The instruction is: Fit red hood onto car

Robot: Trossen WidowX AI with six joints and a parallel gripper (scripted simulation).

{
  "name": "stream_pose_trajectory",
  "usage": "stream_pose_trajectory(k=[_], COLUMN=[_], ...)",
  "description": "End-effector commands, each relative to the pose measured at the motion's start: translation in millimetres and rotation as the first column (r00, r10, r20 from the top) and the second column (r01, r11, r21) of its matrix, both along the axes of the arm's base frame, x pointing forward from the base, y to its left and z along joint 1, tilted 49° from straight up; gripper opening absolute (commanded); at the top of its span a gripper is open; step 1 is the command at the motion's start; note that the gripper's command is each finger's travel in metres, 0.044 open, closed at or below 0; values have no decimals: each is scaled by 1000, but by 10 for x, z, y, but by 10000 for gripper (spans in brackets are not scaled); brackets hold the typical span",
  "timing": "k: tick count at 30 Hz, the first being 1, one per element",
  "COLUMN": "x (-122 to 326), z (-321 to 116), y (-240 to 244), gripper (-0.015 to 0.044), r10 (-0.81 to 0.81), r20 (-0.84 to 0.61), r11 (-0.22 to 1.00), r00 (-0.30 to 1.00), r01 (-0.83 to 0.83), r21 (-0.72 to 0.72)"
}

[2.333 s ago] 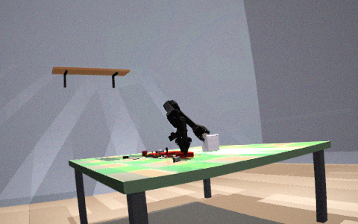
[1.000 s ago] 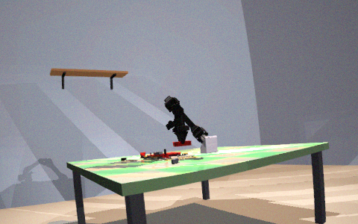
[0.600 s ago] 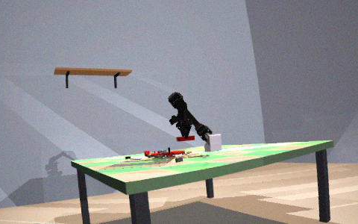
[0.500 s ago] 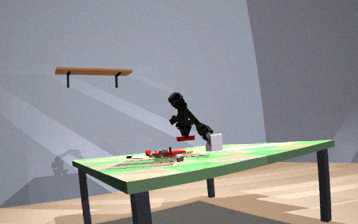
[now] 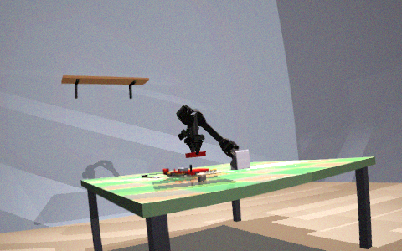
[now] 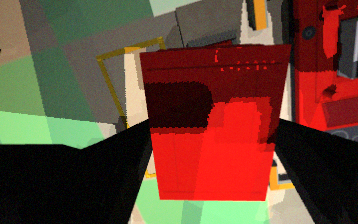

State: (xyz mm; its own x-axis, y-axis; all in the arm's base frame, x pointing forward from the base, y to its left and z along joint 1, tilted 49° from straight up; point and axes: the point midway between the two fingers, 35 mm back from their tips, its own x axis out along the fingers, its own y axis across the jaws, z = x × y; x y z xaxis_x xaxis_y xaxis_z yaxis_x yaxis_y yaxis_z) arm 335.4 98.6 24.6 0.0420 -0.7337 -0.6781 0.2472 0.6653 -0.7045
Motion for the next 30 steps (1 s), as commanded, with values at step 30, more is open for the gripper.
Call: stream_pose_trajectory(k=[30], x=[11], z=[1064], y=[-1005], gripper=[0], r10=[128], r20=[-152], r11=[991], r00=[980], r01=[-133], r21=[-23])
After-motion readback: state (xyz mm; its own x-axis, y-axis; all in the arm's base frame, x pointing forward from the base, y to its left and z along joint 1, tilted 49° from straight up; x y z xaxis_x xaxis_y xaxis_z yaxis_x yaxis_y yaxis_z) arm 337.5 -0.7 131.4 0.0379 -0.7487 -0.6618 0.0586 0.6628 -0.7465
